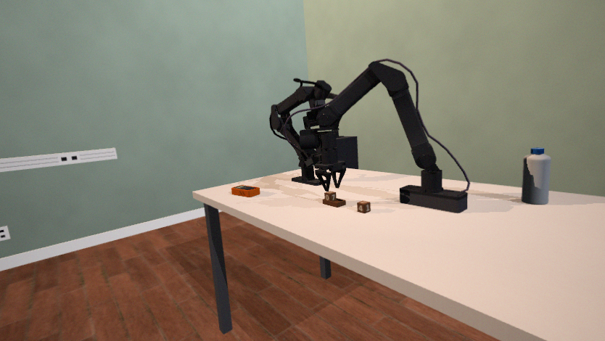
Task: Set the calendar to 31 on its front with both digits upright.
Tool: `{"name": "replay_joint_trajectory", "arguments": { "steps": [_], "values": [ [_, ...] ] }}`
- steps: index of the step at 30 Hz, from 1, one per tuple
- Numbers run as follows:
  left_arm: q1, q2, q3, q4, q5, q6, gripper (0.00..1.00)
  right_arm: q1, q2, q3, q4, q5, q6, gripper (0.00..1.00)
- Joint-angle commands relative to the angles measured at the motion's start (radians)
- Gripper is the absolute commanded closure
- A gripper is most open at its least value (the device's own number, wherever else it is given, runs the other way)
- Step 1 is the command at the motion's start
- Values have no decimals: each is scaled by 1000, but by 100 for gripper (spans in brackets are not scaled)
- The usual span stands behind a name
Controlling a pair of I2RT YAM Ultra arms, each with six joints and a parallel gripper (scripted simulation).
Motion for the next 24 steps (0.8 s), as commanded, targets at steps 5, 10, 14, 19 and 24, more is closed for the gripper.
{"name": "replay_joint_trajectory", "arguments": {
  "steps": [5, 10, 14, 19, 24],
  "values": [
    [3, 45, 55, 42, -6, 16, 45, 13, 14, 35, -2, 15, 7, 0],
    [3, 62, 32, 70, -6, 16, 45, 13, 14, 35, -2, 15, 7, 0],
    [3, 70, 23, 86, -6, 16, 45, 13, 14, 35, -2, 15, 7, 0],
    [3, 80, 1, 107, -6, 16, 45, 13, 14, 35, -2, 15, 7, 0],
    [3, 80, -2, 113, -6, 16, 45, 13, 14, 35, -2, 15, 7, 0]
  ]
}}
